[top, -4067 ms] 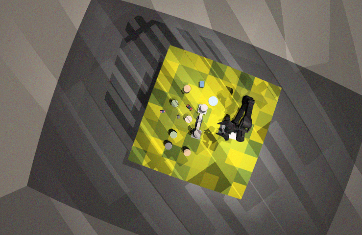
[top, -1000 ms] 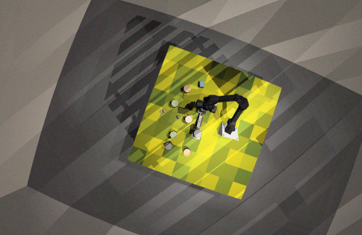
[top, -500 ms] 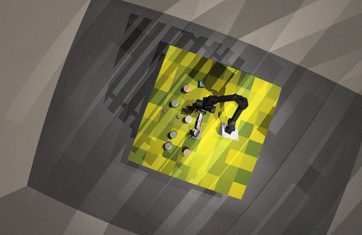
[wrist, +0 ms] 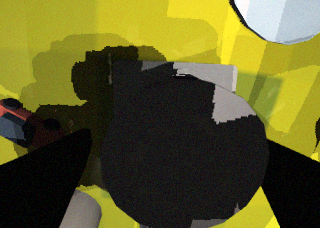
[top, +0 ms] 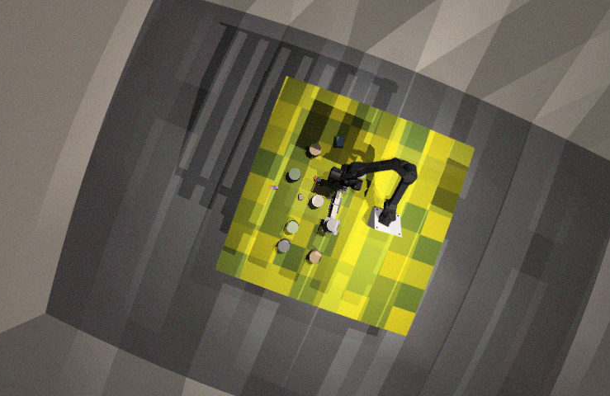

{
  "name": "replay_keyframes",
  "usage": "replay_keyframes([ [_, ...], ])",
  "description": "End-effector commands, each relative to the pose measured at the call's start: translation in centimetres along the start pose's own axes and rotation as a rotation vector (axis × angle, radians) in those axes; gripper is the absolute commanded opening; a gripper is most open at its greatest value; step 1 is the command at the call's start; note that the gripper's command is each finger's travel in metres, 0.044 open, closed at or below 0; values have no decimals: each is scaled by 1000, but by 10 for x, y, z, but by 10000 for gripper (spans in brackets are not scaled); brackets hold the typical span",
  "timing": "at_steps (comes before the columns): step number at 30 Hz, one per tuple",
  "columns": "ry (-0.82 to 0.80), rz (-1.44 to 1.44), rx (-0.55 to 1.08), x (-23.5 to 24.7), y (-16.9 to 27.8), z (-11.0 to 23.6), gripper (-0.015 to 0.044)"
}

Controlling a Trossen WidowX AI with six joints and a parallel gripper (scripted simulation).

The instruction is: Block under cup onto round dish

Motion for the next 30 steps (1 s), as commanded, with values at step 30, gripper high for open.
replay_keyframes([
  [30, 10, 12, 0, -4, 1, -16, 228],
])
Point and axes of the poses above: the point midway between the two fingers, 35 mm back from their tips, its own z axis back along the fingers, its own x axis across the jaws, y = z × x, the point moved 7 cm from there along z, back along the fingers, and after that the axes turned 14 degrees about -z, right-handed, at the moved point
